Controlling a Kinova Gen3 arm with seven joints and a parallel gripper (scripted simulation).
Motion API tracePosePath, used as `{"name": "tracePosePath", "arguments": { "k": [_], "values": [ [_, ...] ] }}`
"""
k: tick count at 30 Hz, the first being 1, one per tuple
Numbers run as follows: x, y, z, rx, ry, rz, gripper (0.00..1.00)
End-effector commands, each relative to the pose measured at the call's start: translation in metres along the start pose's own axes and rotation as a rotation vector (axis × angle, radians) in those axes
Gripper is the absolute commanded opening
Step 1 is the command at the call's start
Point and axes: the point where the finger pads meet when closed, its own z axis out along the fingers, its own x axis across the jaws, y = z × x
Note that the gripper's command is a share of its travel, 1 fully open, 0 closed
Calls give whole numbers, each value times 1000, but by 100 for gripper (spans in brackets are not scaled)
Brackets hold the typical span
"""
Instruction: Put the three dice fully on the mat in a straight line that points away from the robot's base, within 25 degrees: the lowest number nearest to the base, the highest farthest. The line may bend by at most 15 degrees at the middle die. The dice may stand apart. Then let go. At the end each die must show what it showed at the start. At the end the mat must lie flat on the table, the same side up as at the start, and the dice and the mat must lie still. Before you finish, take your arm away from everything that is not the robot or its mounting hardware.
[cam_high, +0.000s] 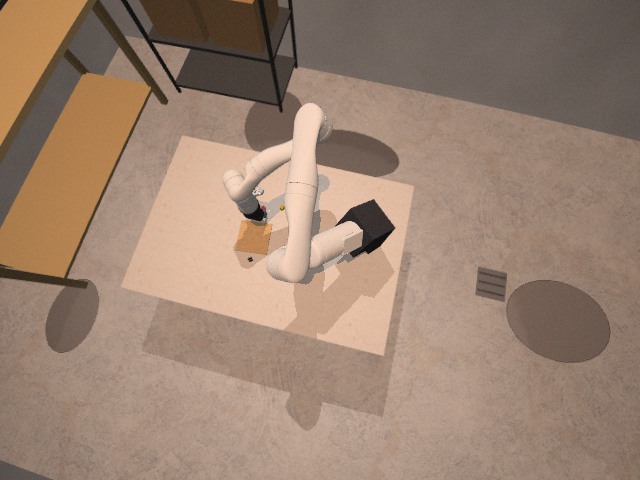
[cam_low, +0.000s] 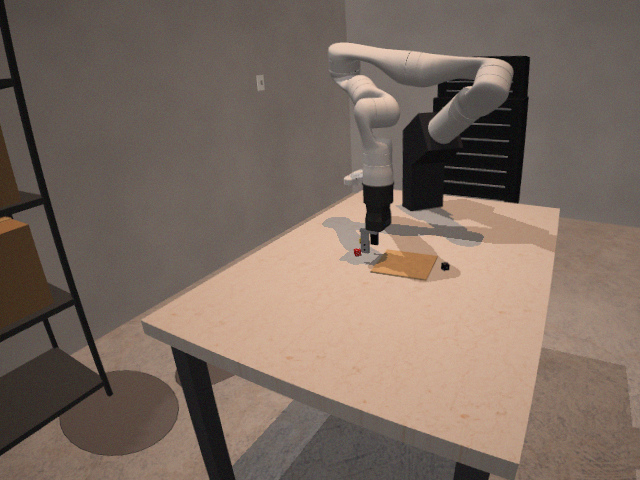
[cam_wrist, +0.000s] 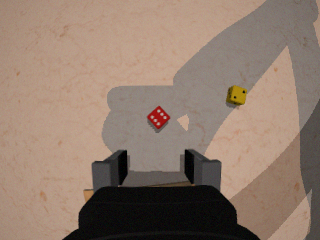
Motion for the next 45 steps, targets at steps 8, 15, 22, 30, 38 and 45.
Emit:
{"name": "tracePosePath", "arguments": {
  "k": [8,15,22,30,38,45],
  "values": [
    [0,6,0,1,-1,-1,100],
    [0,13,0,1,-1,-1,100],
    [1,26,0,1,-1,-1,100],
    [2,41,0,1,-1,-1,100],
    [3,65,0,1,-1,-1,100],
    [3,82,0,1,-1,-1,100]
  ]
}}
